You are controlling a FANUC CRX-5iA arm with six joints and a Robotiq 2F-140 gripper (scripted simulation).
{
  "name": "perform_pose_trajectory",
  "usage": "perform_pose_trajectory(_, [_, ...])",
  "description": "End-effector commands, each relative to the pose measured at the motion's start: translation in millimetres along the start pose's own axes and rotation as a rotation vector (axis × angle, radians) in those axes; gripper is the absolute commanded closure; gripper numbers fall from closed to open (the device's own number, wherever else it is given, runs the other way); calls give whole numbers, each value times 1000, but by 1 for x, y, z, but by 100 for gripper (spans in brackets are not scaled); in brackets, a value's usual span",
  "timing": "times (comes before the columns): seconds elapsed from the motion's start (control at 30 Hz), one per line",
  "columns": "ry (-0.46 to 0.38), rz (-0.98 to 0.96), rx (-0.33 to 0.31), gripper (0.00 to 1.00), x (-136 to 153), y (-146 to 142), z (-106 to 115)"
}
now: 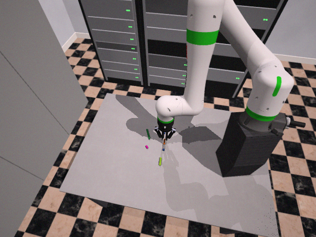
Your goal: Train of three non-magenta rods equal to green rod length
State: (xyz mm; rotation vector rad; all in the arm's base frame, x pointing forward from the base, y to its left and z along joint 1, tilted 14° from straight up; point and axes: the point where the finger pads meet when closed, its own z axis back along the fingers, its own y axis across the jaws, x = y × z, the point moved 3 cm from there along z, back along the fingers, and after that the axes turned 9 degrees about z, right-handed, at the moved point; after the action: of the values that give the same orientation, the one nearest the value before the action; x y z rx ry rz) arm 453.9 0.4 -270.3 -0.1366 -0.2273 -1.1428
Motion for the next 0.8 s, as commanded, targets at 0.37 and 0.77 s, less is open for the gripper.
perform_pose_trajectory(0.37, [0, 0, 0, 97, 0, 0, 0])
perform_pose_trajectory(0.77, [0, 0, 0, 95, 0, 0, 0])
